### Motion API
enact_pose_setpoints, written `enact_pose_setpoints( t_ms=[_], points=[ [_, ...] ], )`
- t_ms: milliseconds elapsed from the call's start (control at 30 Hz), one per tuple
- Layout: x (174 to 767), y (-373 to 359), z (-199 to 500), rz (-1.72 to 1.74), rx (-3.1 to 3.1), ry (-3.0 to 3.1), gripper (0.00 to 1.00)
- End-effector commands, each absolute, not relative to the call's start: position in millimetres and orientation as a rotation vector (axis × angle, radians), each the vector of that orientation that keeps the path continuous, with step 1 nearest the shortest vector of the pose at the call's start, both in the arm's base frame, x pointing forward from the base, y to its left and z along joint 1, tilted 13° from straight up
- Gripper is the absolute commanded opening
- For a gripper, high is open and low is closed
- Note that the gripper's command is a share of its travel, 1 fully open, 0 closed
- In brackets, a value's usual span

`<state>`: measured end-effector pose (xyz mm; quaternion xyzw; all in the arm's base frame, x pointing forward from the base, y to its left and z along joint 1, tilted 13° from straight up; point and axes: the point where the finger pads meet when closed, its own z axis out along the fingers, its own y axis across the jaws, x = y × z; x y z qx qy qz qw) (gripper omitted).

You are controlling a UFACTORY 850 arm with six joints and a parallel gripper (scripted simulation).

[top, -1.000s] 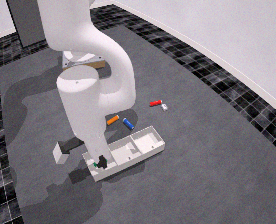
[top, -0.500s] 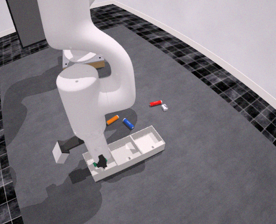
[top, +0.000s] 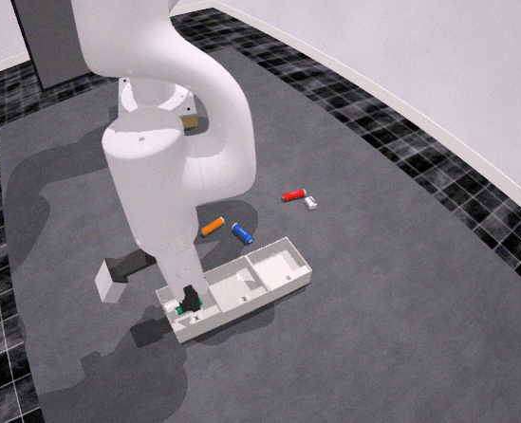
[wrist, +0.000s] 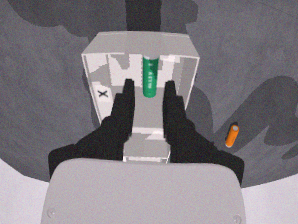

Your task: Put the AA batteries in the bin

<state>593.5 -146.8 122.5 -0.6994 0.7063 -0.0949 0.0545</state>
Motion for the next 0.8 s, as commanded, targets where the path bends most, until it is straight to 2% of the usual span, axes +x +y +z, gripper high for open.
enact_pose_setpoints(
  t_ms=[0,533,767],
  points=[
    [593,-147,128,-0.291,-2.123,2.144,0.28],
    [588,-145,154,-0.291,-2.123,2.144,0.28],
    [543,-109,144,-0.309,-2.364,1.908,0.28]
  ],
)
